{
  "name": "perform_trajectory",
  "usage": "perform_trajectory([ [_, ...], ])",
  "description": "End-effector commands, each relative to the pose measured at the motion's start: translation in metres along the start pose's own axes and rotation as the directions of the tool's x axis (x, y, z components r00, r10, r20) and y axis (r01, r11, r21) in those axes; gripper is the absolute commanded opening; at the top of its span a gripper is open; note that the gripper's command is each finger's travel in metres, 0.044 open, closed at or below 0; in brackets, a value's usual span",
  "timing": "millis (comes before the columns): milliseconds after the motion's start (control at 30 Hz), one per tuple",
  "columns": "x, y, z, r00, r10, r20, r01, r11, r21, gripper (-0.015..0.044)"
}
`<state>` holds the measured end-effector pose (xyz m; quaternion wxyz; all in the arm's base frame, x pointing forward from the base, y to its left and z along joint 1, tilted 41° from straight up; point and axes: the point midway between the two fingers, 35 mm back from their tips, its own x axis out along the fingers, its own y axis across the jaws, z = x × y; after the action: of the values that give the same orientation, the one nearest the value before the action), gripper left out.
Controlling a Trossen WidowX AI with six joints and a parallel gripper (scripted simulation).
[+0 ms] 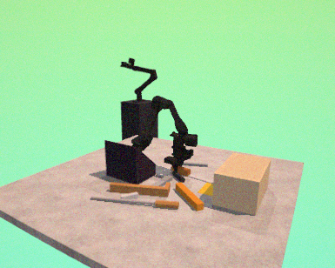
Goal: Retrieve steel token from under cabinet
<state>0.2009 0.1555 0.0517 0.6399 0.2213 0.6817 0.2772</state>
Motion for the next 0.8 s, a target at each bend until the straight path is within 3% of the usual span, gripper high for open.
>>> perform_trajectory([
  [0, 0.0, 0.0, 0.006, 1.0, 0.001, -0.001, -0.001, 1.0, -0.005, 0.0],
  [767, 0.0, 0.0, 0.033, 1.0, 0.0, -0.002, 0.0, 1.0, -0.013, 0.0],
])
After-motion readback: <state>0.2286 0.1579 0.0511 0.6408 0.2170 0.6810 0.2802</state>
